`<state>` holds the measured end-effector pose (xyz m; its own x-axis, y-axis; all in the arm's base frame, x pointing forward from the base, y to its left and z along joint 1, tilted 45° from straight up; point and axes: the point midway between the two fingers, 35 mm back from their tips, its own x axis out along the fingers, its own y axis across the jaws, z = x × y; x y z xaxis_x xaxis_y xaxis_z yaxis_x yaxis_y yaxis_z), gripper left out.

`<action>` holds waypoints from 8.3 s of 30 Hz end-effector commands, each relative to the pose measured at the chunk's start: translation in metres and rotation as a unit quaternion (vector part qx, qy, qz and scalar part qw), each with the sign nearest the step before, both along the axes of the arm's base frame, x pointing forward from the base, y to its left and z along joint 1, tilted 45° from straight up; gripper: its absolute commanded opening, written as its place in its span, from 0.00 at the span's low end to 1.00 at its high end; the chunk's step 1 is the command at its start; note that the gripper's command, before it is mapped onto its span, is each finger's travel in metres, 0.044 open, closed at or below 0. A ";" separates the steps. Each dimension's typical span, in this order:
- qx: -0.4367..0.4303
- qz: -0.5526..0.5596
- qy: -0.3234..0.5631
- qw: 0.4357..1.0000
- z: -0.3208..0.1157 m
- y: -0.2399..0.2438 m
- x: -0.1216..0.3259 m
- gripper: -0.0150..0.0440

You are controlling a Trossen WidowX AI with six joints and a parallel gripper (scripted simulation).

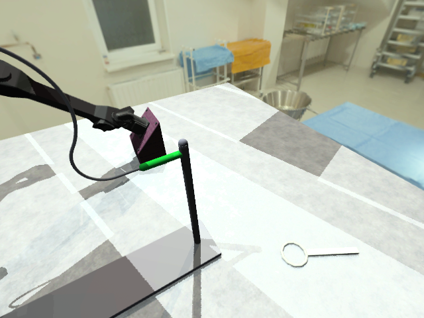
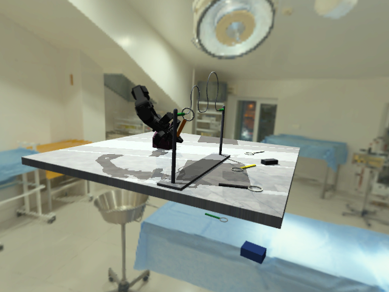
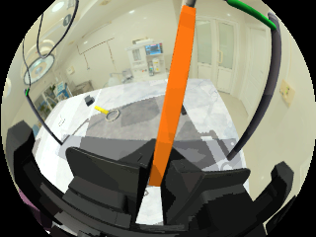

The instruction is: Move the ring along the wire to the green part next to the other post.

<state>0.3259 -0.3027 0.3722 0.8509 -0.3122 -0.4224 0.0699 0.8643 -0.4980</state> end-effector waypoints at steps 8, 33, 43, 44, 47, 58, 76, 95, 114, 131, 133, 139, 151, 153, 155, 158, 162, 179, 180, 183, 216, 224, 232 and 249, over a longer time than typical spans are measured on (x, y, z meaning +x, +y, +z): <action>0.115 0.006 -0.013 0.993 -0.014 0.037 0.003 0.00; 0.405 0.010 -0.039 0.913 -0.014 0.129 0.011 0.00; 0.510 0.011 -0.048 0.859 0.002 0.163 0.013 0.00; 0.518 0.011 -0.049 0.854 0.003 0.166 0.014 0.00; 0.544 0.011 -0.051 0.838 0.009 0.174 0.014 0.00; 0.609 0.010 -0.057 0.791 0.026 0.193 0.016 0.00; 0.666 0.009 -0.061 0.744 0.049 0.211 0.017 0.00; 0.613 0.007 -0.056 0.788 0.052 0.210 0.016 0.00; 0.440 0.004 -0.043 0.897 0.035 0.186 0.015 0.00; 0.258 -0.001 -0.029 0.966 0.029 0.157 0.013 0.00; 0.236 -0.001 -0.028 0.971 0.029 0.154 0.012 0.00; 0.168 -0.003 -0.023 0.986 0.030 0.144 0.012 0.00; 0.030 -0.005 -0.015 0.999 0.037 0.124 0.010 0.00; 0.007 -0.006 -0.013 1.000 0.038 0.121 0.010 0.00; -0.016 -0.006 -0.012 1.000 0.040 0.118 0.009 0.00; -0.050 -0.007 -0.010 0.999 0.043 0.113 0.009 0.00; -0.096 -0.007 -0.007 0.995 0.047 0.108 0.008 0.00; -0.288 -0.009 0.005 0.958 0.070 0.089 0.007 0.00; -0.299 -0.009 0.006 0.954 0.072 0.088 0.006 0.00; -0.332 -0.009 0.008 0.943 0.077 0.086 0.006 0.00; -0.656 -0.006 0.031 0.754 0.133 0.086 0.005 0.00; -0.722 -0.005 0.036 0.691 0.146 0.092 0.005 0.00; -0.779 -0.004 0.042 0.626 0.156 0.099 0.006 0.00; -0.850 -0.003 0.049 0.524 0.166 0.108 0.006 0.00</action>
